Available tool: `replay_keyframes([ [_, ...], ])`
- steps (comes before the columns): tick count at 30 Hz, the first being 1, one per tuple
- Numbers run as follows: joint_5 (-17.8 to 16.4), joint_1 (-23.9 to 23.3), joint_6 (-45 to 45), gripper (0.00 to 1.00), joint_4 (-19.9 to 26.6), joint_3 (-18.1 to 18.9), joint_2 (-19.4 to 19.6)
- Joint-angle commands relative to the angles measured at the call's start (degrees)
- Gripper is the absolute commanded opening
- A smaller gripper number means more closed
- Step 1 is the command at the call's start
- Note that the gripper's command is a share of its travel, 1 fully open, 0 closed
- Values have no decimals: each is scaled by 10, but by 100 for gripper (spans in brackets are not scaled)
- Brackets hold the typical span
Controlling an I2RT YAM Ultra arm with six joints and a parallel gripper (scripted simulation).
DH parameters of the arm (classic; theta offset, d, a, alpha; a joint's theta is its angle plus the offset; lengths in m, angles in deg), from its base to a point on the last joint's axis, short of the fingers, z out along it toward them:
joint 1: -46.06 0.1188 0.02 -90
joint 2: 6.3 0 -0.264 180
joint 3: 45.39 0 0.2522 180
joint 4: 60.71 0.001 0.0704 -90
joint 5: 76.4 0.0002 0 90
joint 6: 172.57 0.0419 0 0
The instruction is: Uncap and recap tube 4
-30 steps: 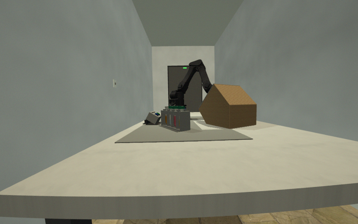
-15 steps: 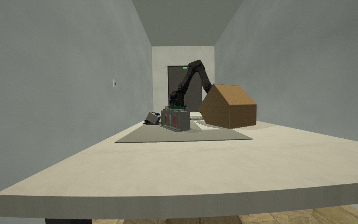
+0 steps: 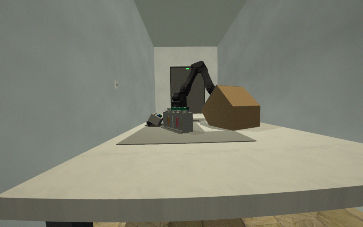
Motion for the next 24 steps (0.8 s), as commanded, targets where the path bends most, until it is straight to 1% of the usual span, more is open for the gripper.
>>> replay_keyframes([
  [1, -2, 1, -2, 47, -2, 1, -2],
  [10, -2, 1, -2, 47, -2, 1, -2],
  [11, 3, 12, 6, 47, 18, 7, -22],
  [12, 7, 17, 10, 47, 31, 16, -32],
  [14, 7, 17, 10, 47, 31, 16, -32],
  [24, 40, 74, 63, 47, 171, 48, -115],
])
